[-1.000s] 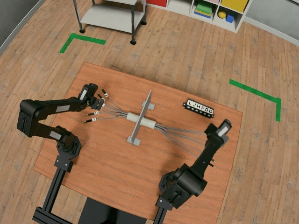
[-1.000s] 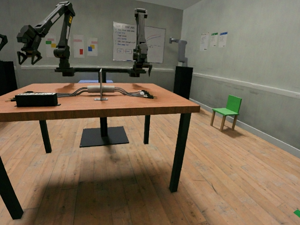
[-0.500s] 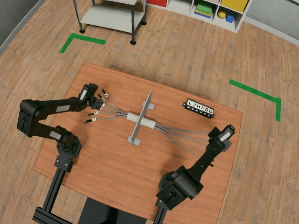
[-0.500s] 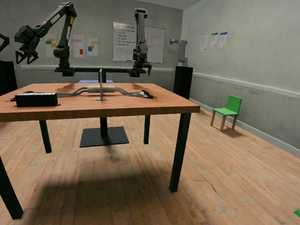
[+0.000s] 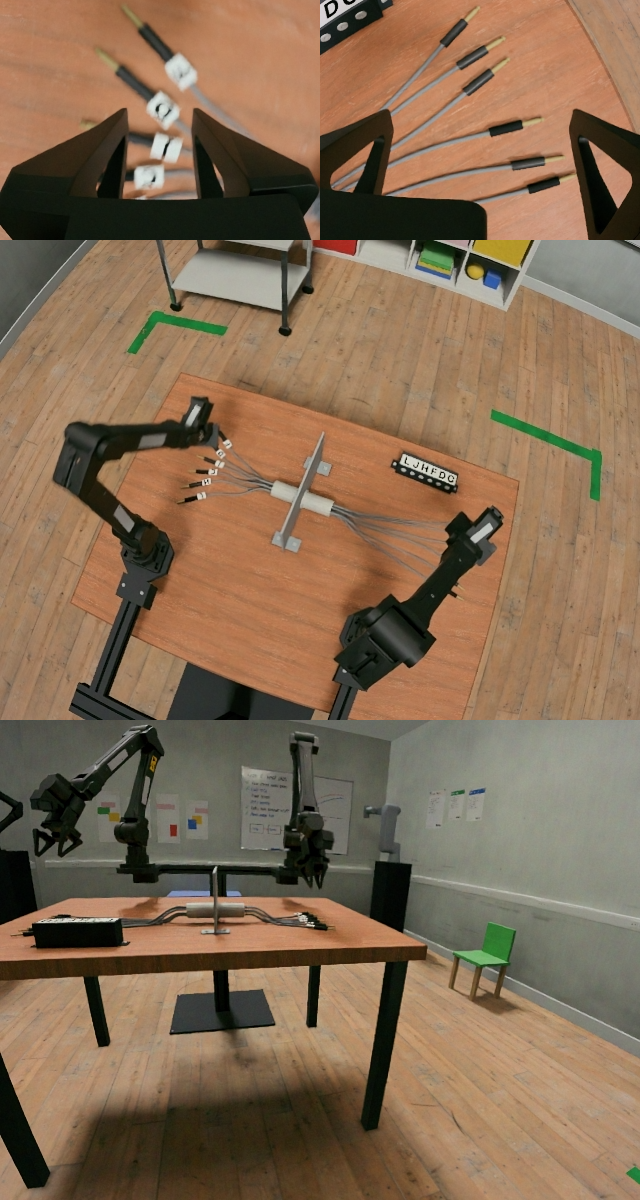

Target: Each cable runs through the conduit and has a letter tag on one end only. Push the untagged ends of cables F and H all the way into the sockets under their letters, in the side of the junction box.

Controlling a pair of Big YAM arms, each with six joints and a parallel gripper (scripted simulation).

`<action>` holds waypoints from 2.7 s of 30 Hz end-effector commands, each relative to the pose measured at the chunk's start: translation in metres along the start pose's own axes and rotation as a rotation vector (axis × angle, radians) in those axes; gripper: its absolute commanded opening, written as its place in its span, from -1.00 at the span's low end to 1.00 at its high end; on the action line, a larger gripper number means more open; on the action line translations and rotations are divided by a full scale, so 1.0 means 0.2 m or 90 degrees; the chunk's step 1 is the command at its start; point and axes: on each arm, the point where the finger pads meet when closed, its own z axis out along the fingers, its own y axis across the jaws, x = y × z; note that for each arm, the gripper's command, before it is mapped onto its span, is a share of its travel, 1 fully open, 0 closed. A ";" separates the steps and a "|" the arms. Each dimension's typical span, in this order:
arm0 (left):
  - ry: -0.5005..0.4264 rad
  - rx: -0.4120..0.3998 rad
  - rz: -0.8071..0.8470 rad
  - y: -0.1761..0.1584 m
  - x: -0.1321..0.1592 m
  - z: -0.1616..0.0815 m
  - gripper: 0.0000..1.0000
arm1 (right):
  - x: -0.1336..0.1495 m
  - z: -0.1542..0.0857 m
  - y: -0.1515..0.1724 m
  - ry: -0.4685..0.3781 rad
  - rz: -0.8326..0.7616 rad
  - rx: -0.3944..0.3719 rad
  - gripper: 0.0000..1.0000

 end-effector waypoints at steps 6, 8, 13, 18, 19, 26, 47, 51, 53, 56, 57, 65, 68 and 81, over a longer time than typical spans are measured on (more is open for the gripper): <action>0.067 -0.059 -0.224 0.00 -0.17 0.25 -0.30 | -0.05 -0.01 0.01 -0.019 0.001 0.000 1.00; 0.103 -0.080 -0.289 0.00 -0.17 0.33 -0.30 | -0.05 -0.01 0.01 -0.019 0.001 0.000 1.00; 0.190 -0.128 -0.381 0.01 -0.13 0.47 -0.30 | -0.05 -0.01 0.01 -0.019 0.001 0.000 1.00; 0.261 -0.165 -0.430 0.02 -0.08 0.54 -0.30 | -0.05 -0.01 0.01 -0.019 0.001 0.000 1.00; 0.269 -0.168 -0.434 0.02 -0.07 0.55 -0.30 | -0.05 -0.01 0.01 -0.019 0.001 0.000 1.00; 0.286 -0.168 -0.419 -0.01 -0.06 0.56 -0.30 | -0.05 -0.01 0.01 -0.019 0.001 0.000 1.00; 0.278 -0.163 -0.420 0.00 -0.01 0.71 -0.30 | -0.05 -0.01 0.01 -0.019 0.001 0.000 1.00; 0.280 -0.164 -0.420 0.00 -0.01 0.71 -0.30 | -0.05 -0.01 0.01 -0.019 0.001 0.000 1.00; 0.280 -0.164 -0.420 0.00 -0.01 0.71 -0.30 | -0.05 -0.01 0.01 -0.019 0.001 0.000 1.00; 0.280 -0.164 -0.420 0.00 -0.01 0.71 -0.30 | -0.05 -0.01 0.01 -0.019 0.001 0.000 1.00; 0.280 -0.164 -0.420 0.00 -0.01 0.71 -0.30 | -0.05 -0.01 0.01 -0.019 0.001 0.000 1.00; 0.281 -0.166 -0.418 0.00 0.00 0.67 -0.64 | -0.05 -0.01 0.01 -0.019 0.001 0.000 1.00; 0.276 -0.163 -0.420 0.01 -0.01 0.67 -0.73 | -0.05 -0.01 0.01 -0.019 0.001 0.000 1.00; 0.277 -0.163 -0.420 0.01 0.00 0.67 -0.92 | -0.05 -0.01 0.01 -0.019 0.001 0.000 1.00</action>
